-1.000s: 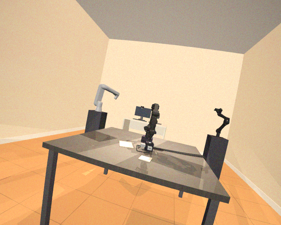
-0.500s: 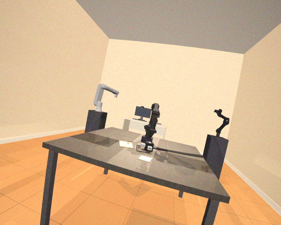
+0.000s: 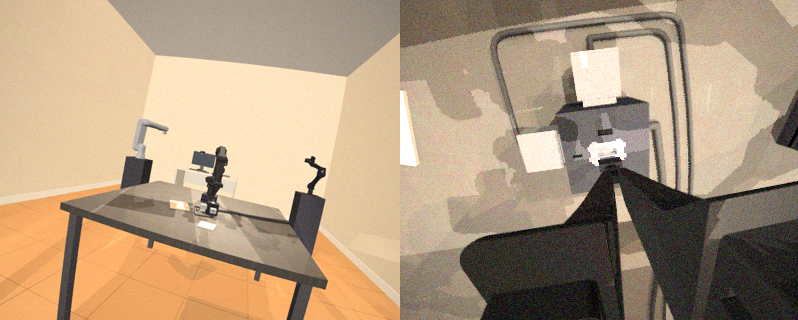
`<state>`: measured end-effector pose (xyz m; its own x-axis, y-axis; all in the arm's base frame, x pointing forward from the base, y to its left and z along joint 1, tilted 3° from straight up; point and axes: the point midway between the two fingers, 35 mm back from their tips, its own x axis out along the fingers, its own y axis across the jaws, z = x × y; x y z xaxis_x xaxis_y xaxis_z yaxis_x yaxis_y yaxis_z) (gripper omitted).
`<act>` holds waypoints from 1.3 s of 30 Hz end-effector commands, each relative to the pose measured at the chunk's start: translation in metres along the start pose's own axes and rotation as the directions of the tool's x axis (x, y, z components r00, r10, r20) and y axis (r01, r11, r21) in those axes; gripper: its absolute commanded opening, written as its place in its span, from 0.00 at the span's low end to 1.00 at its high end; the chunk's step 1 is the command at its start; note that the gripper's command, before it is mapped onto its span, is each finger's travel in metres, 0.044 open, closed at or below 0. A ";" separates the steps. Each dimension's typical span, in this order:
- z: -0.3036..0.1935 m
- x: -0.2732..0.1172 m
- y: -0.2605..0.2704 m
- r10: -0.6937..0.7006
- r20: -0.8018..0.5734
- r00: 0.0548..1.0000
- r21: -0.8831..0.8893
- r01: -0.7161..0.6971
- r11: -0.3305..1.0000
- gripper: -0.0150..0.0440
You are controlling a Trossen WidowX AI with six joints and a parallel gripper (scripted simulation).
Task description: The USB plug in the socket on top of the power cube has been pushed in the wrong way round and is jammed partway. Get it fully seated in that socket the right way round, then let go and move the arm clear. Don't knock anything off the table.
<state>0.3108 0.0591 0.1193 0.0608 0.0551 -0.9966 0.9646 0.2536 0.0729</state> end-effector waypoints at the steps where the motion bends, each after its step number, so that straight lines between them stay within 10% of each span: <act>1: 0.000 -0.003 0.000 -0.001 0.000 1.000 -0.003 0.001 1.000 0.25; 39: 0.000 -0.006 0.000 0.000 0.000 1.000 -0.639 0.000 0.769 0.25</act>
<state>0.3104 0.0588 0.1258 0.0611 0.0551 -0.9966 0.6401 0.7640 0.0815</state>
